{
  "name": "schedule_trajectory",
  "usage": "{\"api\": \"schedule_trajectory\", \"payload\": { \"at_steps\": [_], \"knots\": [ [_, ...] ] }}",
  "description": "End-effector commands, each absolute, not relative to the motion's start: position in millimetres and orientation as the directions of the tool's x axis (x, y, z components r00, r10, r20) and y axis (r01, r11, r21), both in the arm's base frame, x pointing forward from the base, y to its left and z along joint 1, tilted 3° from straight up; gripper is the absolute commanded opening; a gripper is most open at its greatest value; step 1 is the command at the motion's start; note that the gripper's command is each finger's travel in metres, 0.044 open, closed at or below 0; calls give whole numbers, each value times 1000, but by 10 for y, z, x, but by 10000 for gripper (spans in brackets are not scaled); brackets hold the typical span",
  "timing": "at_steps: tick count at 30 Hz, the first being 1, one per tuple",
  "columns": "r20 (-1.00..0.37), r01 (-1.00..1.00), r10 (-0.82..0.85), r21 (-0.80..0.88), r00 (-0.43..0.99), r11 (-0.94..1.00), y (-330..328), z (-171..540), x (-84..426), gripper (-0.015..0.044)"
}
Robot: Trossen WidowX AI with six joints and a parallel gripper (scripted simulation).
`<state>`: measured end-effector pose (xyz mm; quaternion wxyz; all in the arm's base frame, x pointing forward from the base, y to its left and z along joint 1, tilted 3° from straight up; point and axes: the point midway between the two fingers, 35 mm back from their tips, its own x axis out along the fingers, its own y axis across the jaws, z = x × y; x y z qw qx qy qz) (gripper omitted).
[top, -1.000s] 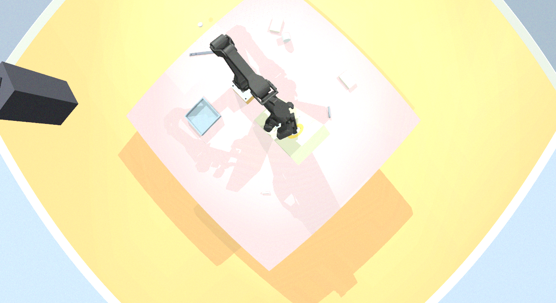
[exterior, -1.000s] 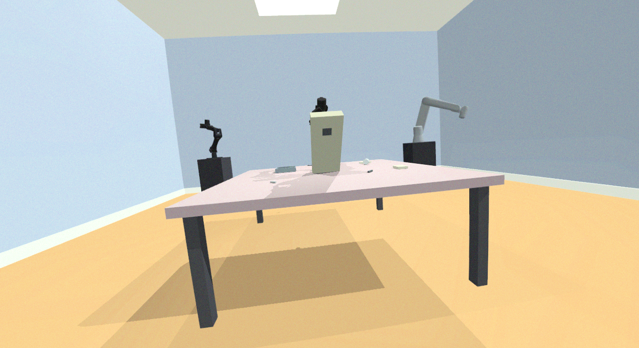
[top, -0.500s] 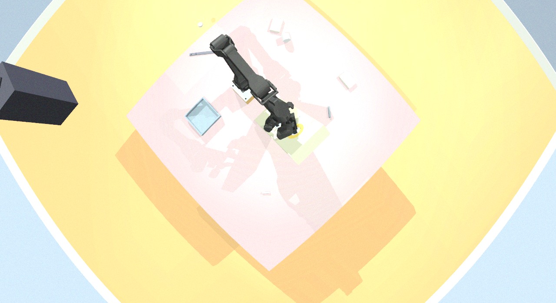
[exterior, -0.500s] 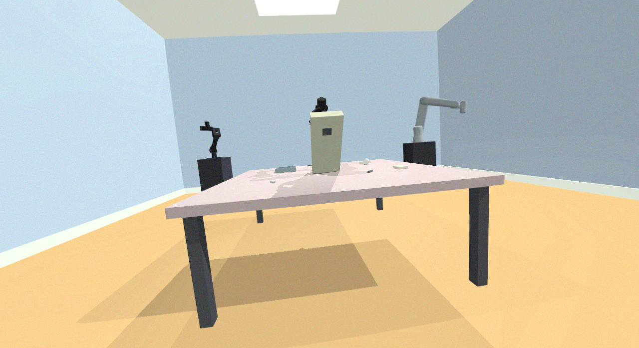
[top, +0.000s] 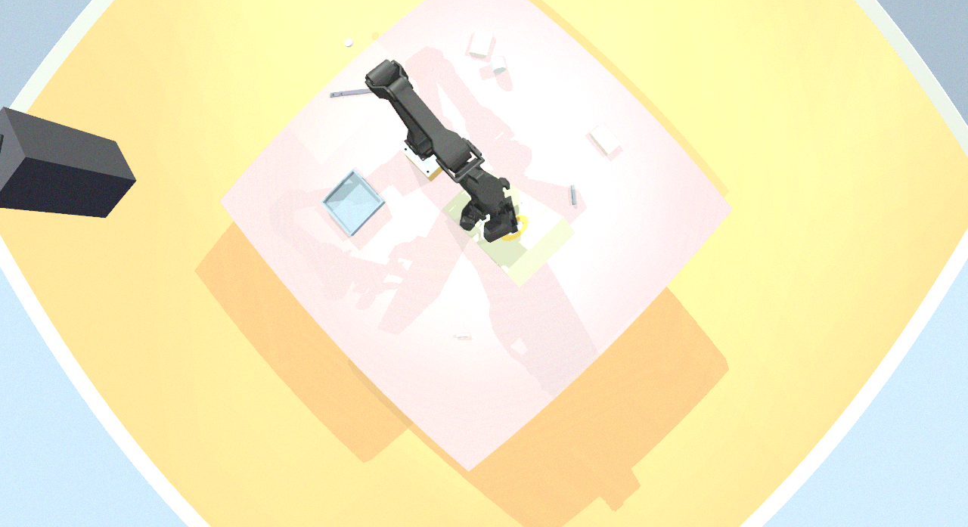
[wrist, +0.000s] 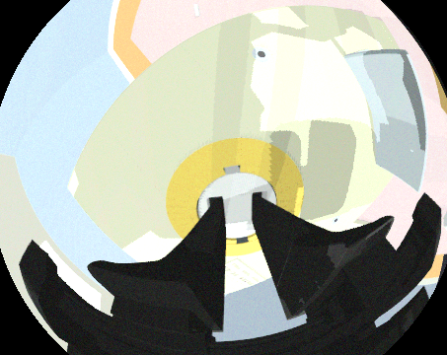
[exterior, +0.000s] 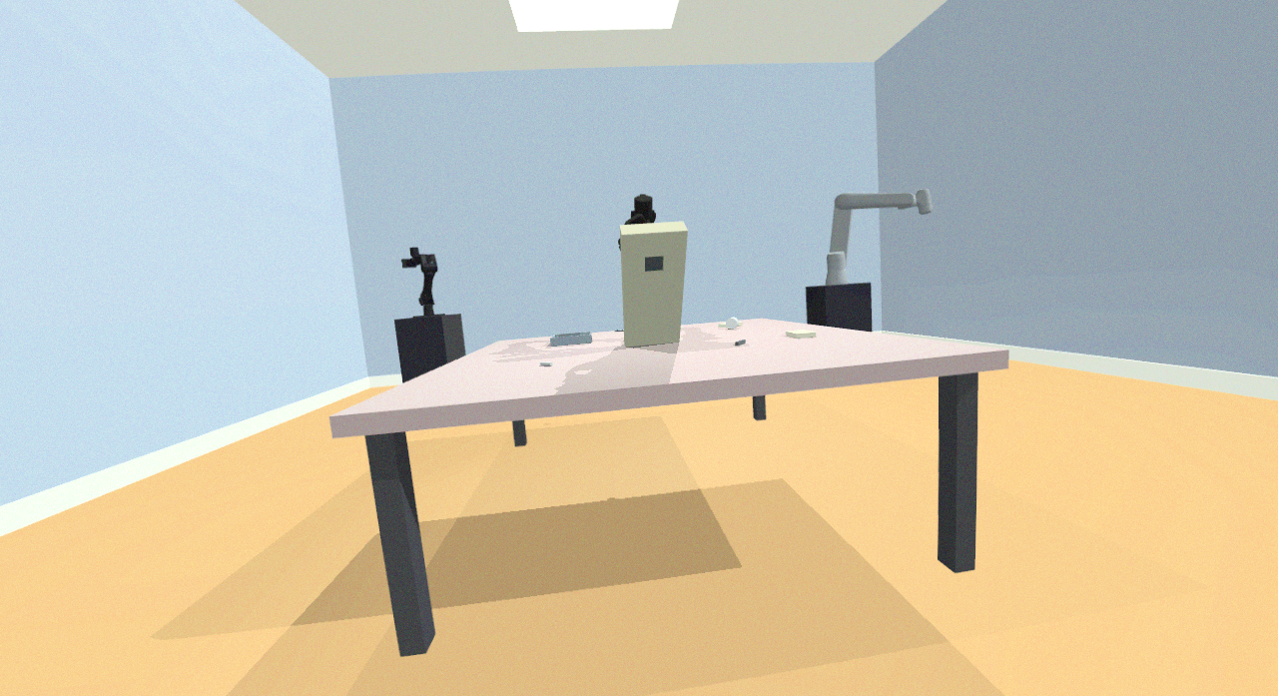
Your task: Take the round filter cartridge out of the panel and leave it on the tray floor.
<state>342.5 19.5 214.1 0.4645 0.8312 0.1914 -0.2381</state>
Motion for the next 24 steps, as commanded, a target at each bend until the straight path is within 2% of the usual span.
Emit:
{"api": "schedule_trajectory", "payload": {
  "at_steps": [1,13,24],
  "knots": [
    [-575,562,93,733,813,-382,191,2097,3492,0],
    [-575,576,93,817,813,25,192,2085,3508,0],
    [-575,500,93,770,813,396,193,2080,3514,0]
  ]
}}
